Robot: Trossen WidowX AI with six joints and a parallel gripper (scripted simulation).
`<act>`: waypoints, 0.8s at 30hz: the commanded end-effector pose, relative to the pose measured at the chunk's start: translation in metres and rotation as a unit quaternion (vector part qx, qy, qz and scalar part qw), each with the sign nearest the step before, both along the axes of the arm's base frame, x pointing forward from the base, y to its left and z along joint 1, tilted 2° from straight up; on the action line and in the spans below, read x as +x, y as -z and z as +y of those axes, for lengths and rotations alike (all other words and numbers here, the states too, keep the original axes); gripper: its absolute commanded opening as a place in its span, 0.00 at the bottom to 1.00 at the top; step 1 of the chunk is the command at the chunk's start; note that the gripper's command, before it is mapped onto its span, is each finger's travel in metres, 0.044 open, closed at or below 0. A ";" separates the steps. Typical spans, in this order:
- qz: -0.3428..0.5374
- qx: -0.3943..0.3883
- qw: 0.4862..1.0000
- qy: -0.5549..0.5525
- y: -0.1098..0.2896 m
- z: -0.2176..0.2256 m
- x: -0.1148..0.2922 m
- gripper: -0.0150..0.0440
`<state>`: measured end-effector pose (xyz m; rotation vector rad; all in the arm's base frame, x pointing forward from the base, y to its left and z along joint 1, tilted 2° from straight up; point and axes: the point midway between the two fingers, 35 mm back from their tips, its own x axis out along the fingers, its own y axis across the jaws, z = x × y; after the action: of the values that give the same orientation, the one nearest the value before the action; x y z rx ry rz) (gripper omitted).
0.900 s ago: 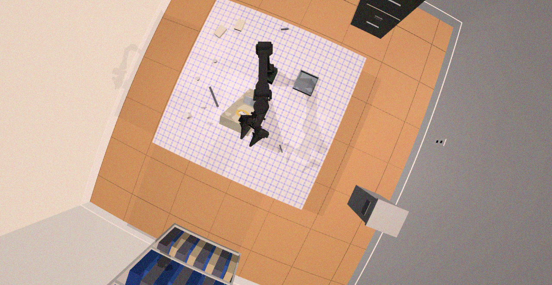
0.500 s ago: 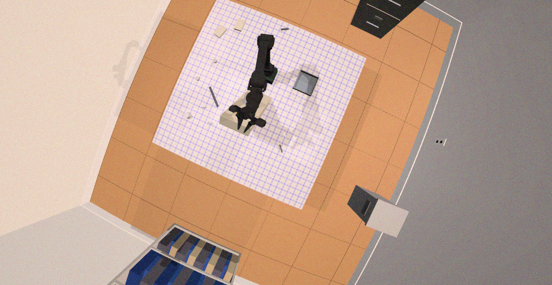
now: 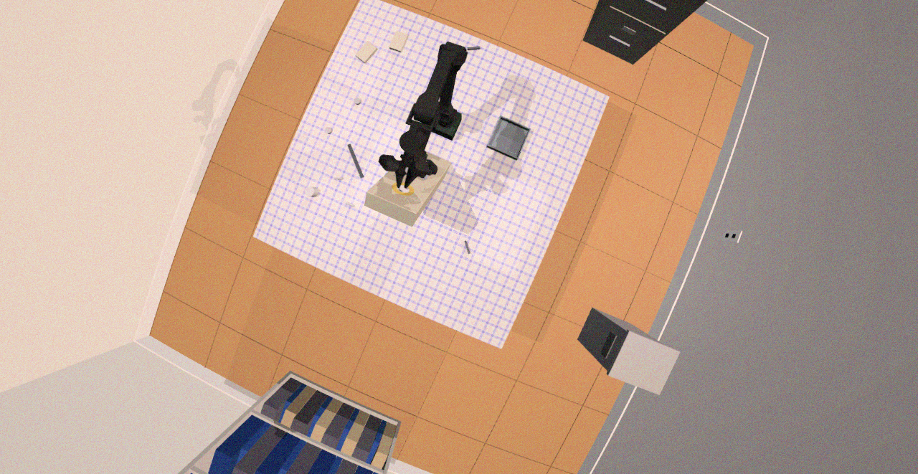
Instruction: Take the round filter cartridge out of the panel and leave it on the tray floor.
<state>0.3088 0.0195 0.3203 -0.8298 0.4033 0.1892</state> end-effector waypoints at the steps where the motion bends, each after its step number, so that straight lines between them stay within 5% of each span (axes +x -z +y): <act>1: 0.060 -0.190 0.973 -0.119 0.042 -0.013 -0.044 0.45; 24: 0.059 -0.190 0.973 -0.119 0.049 -0.013 -0.031 0.45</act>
<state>0.2738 0.0063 0.2744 -1.2452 0.4596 0.3878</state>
